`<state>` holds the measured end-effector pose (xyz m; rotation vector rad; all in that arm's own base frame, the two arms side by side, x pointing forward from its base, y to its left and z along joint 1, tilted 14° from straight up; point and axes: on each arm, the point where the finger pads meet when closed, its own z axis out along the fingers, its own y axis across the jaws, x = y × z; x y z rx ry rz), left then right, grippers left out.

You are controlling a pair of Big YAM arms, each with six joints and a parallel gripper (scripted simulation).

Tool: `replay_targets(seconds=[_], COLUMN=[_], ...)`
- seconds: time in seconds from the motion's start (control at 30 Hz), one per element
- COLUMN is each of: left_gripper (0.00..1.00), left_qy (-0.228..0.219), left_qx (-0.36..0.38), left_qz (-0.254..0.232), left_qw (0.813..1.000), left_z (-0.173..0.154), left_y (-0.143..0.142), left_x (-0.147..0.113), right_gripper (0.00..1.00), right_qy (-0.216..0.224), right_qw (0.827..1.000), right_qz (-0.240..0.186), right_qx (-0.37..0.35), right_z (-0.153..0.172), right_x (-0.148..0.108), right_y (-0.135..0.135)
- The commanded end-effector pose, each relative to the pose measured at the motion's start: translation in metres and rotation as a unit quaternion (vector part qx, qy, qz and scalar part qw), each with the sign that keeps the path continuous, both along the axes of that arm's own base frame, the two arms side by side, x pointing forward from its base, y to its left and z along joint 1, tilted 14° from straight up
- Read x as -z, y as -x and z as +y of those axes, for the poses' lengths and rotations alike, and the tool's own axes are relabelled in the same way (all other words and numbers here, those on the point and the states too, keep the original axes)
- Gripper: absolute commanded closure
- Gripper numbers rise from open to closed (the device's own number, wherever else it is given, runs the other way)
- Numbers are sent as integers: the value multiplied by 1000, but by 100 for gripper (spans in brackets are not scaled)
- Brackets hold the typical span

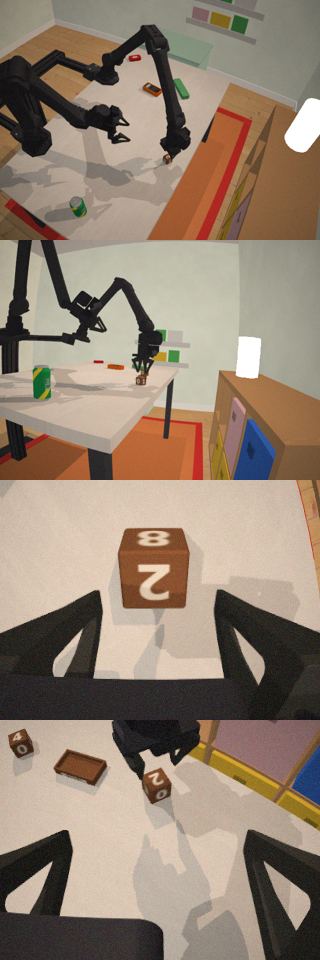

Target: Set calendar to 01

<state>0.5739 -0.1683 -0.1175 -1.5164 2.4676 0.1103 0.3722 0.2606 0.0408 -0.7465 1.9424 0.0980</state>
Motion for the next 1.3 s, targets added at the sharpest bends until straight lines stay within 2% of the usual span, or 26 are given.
replay_targets(seconds=[0.0,0.03,0.07,0.33,0.4,0.97,1.27], left_gripper=[36,36,36,36,36,36,36], left_qy=[0,0,-2,-1,2,2,1], left_qx=[-1,-1,-1,-2,-3,-1,-3], left_qz=[5,5,11,7,-1,0,2], left_qw=[1000,1000,1000,1000,1000,1000,1000], left_z=[-4,-4,-2,4,5,11,11], left_y=[2,2,5,2,-9,-12,-11], left_x=[1,1,16,28,26,48,48], right_gripper=[0,0,0,0,0,0,0], right_qy=[-4,-4,-4,-4,-4,-4,-4], right_qw=[1000,1000,1000,1000,1000,1000,1000], right_qz=[-1,-1,-1,-1,-1,-1,-1], right_qx=[0,0,0,0,0,0,0], right_z=[4,4,4,4,4,4,4], right_x=[-3,-3,-3,-3,-3,-3,-3], right_y=[-3,-3,-3,-3,-3,-3,-3])
